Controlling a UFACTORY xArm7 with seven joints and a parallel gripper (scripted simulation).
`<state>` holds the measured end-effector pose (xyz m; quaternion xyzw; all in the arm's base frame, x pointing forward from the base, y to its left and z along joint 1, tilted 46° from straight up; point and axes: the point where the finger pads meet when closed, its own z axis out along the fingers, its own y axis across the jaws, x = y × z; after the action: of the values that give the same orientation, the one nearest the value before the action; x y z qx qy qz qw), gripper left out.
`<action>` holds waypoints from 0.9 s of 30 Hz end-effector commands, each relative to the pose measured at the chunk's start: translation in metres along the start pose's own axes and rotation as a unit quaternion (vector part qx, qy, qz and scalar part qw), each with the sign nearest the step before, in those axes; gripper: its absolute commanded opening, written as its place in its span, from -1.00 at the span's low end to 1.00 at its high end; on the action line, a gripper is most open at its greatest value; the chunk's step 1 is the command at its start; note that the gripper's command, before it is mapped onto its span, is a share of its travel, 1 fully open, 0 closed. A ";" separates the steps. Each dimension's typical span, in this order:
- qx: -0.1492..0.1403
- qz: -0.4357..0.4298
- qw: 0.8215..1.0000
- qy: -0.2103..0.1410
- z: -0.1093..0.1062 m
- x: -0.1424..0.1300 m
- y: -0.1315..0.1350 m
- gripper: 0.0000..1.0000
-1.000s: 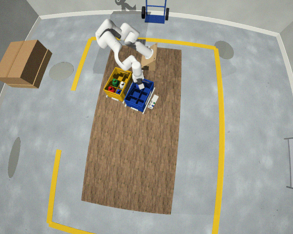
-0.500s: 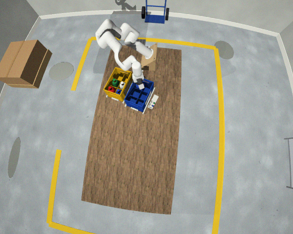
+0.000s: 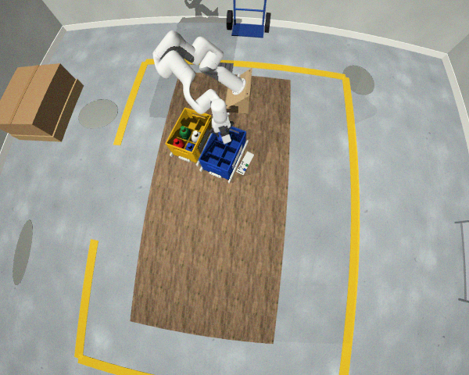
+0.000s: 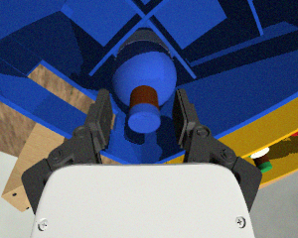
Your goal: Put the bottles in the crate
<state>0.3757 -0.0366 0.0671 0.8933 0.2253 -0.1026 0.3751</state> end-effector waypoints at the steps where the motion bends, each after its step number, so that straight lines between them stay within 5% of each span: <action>1: 0.000 0.000 1.000 0.002 -0.001 0.001 0.000 0.29; 27: 0.000 0.000 1.000 0.002 -0.015 0.001 0.000 0.29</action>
<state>0.3755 -0.0338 0.0702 0.8933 0.2249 -0.1032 0.3752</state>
